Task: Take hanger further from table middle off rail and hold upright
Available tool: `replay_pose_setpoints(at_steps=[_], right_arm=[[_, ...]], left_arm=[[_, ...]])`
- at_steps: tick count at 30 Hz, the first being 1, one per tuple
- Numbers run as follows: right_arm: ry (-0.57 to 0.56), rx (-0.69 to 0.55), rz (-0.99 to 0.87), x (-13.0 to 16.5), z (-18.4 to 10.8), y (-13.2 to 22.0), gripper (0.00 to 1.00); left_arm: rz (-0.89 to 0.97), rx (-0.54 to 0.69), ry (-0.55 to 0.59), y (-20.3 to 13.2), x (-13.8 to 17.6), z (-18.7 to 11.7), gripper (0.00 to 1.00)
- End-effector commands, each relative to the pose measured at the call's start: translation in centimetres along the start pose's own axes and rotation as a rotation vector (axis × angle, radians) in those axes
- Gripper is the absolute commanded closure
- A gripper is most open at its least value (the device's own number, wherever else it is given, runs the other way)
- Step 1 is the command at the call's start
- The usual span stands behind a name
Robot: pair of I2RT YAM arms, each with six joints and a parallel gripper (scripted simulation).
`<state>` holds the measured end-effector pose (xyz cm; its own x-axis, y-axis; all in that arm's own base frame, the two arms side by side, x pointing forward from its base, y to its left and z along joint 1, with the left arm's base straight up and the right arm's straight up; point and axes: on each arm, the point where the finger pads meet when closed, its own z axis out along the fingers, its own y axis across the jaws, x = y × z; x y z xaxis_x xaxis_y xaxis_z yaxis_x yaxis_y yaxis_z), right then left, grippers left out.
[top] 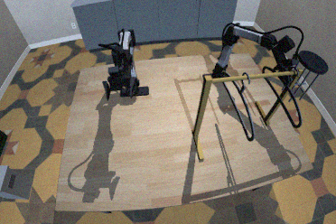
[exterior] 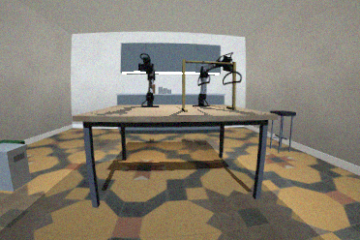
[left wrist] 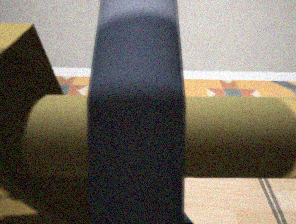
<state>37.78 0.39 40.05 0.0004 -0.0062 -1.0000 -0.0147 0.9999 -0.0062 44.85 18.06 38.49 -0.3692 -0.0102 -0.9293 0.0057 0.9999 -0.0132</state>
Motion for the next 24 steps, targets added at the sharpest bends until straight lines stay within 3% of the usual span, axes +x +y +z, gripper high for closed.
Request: replay_pose_setpoints(at_steps=[1, 7, 8, 10, 20, 21, 24], right_arm=[[-0.019, 0.002, -0.002, -0.7, -0.2, 0.0, 0.00], [-0.019, 0.002, -0.002, -0.7, -0.2, 0.0, 0.00], [-0.019, 0.002, -0.002, -0.7, -0.2, 0.0, 0.00], [-0.019, 0.002, -0.002, -0.7, -0.2, 0.0, 0.00], [-0.019, 0.002, -0.002, -0.7, -0.2, 0.0, 0.00], [-0.019, 0.002, -0.002, -0.7, -0.2, 0.0, 0.00], [-0.019, 0.002, -0.002, -0.7, -0.2, 0.0, 0.00]], left_arm=[[0.008, -0.007, -0.030, -0.2, -2.1, -1.1, 0.99], [0.006, -0.006, -0.026, -0.1, -2.5, -1.2, 0.99], [0.023, -0.012, -0.055, -0.7, -3.8, -2.7, 0.99], [0.004, -0.005, -0.023, -0.1, -2.9, -1.3, 0.99], [0.004, -0.003, -0.024, -0.1, -4.4, -1.9, 0.99], [0.024, -0.011, -0.058, -0.9, -5.6, -3.6, 0.99], [0.032, -0.013, -0.072, -0.9, -6.0, -3.8, 0.99]])
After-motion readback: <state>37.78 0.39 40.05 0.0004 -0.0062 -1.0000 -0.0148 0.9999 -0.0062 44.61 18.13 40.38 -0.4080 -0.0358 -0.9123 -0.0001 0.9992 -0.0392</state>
